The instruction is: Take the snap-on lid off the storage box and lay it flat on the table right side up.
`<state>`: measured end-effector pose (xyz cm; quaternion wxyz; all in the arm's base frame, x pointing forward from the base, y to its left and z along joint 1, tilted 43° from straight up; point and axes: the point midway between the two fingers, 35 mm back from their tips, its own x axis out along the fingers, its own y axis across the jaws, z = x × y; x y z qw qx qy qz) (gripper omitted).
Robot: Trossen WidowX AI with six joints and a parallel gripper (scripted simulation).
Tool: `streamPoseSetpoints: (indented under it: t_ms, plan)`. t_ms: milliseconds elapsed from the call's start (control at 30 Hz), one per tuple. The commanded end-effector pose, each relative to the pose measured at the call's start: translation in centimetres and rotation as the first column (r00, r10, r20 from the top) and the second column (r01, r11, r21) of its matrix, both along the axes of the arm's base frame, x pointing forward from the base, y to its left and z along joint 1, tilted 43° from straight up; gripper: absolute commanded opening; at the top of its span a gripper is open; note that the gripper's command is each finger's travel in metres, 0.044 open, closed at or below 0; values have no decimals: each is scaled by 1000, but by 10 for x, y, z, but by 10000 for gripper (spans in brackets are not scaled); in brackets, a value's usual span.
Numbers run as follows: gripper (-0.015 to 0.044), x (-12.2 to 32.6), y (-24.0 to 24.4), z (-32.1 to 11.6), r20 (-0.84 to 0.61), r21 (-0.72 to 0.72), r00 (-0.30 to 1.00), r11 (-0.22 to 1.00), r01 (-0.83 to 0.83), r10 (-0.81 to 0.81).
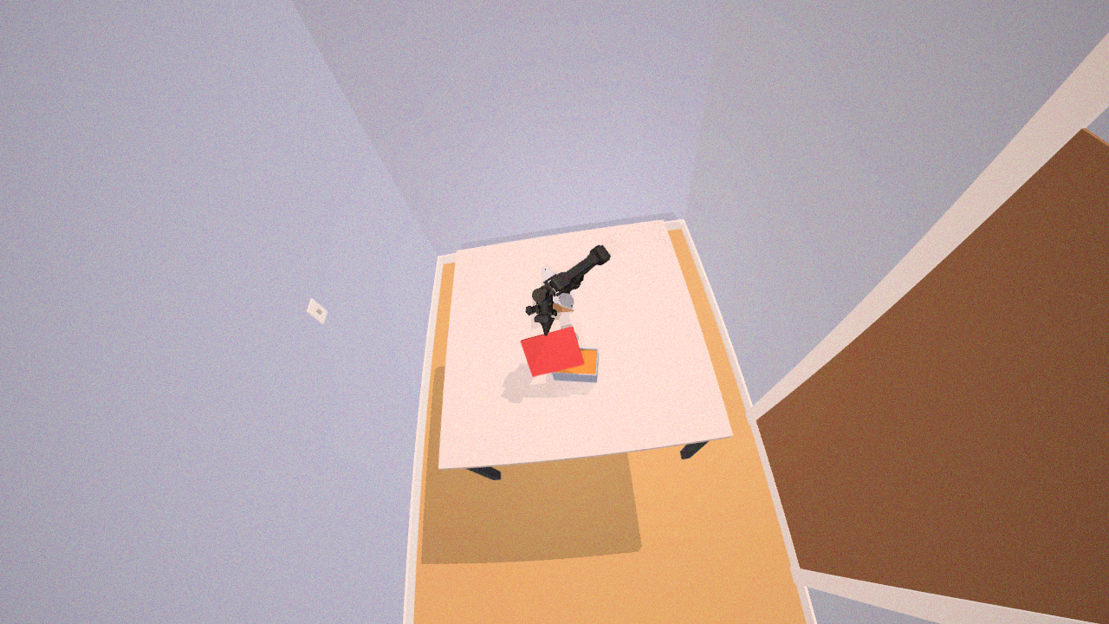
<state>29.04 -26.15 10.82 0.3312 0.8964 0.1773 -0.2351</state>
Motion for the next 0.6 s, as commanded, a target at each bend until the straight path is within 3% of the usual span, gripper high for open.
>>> streamPoseSetpoints:
  t_ms: [0,567]
  plan:
    - [0,-3,-10,0,13,-15,1000,1000,4,-4]
    - [0,-14,-33,-23,13,-17,1000,1000,4,-4]
